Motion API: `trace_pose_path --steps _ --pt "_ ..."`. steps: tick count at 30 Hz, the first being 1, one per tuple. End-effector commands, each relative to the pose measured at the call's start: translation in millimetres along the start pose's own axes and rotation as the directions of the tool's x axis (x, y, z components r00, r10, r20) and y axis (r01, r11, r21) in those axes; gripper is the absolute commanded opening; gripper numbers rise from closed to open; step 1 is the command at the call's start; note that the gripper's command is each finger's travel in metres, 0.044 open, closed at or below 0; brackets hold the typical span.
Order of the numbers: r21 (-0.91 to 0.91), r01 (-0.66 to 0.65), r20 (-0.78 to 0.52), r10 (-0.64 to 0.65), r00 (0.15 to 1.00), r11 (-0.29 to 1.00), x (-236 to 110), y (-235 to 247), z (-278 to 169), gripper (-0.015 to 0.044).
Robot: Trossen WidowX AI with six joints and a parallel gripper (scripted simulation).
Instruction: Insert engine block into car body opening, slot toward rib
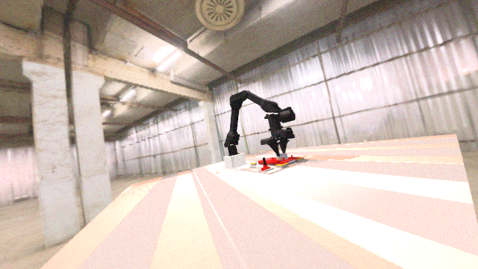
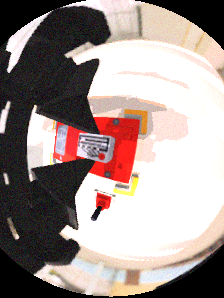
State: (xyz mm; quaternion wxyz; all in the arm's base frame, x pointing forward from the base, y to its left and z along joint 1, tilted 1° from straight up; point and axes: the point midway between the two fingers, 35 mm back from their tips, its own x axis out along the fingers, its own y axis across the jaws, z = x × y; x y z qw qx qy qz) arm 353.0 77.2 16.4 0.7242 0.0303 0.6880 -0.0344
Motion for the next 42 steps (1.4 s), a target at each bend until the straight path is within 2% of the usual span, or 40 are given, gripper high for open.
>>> trace_pose_path --steps 1,19,30,42 --pt "0.001 0.005 -0.003 -0.005 1.0 1.0 2.3 -0.7 -0.3 0.0159" --pt "-0.001 0.005 -0.003 -0.005 1.0 1.0 3.5 -0.7 -0.3 0.0159" --pt "0.0 0.0 0.0 0.0 1.0 1.0 1.3 0.0 0.0 0.044" --pt "0.0 0.0 0.0 0.0 1.0 1.0 1.3 0.0 0.0 0.044"
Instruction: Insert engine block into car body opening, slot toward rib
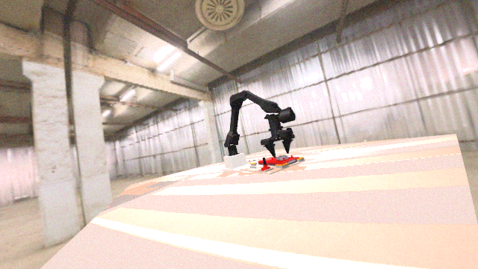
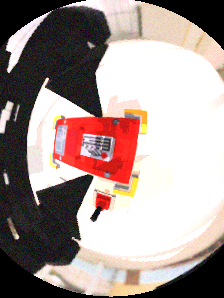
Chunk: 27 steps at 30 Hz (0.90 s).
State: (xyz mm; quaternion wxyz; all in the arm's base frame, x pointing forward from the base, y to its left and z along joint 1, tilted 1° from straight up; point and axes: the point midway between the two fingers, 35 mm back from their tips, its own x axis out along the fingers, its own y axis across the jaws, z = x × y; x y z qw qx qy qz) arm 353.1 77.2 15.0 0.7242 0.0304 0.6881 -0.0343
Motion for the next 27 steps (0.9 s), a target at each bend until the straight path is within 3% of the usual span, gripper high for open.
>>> trace_pose_path --steps 1,12,27 --pt "0.0 0.001 0.0 -0.001 1.0 1.0 -2.7 0.1 -0.1 0.044" --pt "-0.001 0.006 -0.003 -0.006 1.0 1.0 -11.9 0.3 -0.8 0.044" --pt "-0.001 0.006 -0.003 -0.006 1.0 1.0 -11.9 0.3 -0.8 0.0046"
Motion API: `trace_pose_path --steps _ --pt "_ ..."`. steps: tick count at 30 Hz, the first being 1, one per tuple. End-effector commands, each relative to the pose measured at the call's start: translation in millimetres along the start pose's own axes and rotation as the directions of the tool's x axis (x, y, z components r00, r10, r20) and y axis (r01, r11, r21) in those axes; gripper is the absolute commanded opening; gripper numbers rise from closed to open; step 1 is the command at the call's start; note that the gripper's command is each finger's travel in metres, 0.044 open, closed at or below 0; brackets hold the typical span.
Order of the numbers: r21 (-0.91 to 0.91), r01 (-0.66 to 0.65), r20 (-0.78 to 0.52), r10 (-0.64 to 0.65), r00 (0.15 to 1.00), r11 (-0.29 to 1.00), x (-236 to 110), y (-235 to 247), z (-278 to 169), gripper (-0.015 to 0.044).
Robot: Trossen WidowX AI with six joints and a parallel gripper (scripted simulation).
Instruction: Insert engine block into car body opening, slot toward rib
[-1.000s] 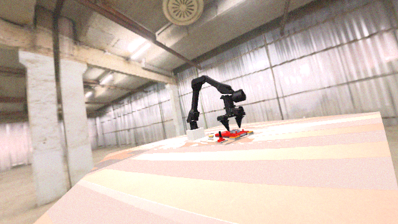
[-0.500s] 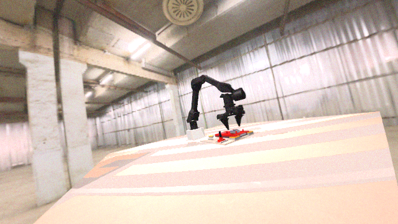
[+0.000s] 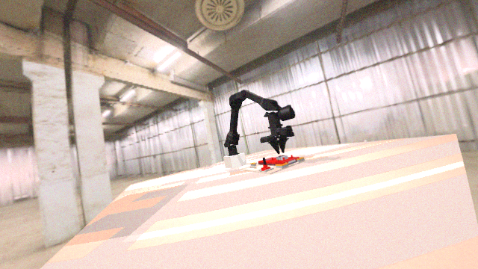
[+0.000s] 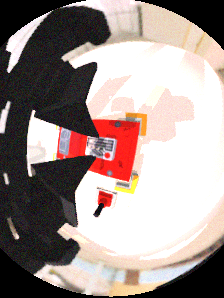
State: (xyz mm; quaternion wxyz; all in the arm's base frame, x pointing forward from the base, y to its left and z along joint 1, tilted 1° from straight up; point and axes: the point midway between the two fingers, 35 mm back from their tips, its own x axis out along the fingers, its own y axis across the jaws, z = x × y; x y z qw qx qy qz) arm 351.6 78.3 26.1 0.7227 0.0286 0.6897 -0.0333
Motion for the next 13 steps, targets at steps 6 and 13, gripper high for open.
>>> trace_pose_path --steps 6,13 --pt "0.003 0.004 0.002 -0.004 1.0 1.0 -0.7 -0.6 0.1 0.0" --pt "0.003 0.004 0.002 -0.004 1.0 1.0 -0.5 -0.6 0.1 0.0"
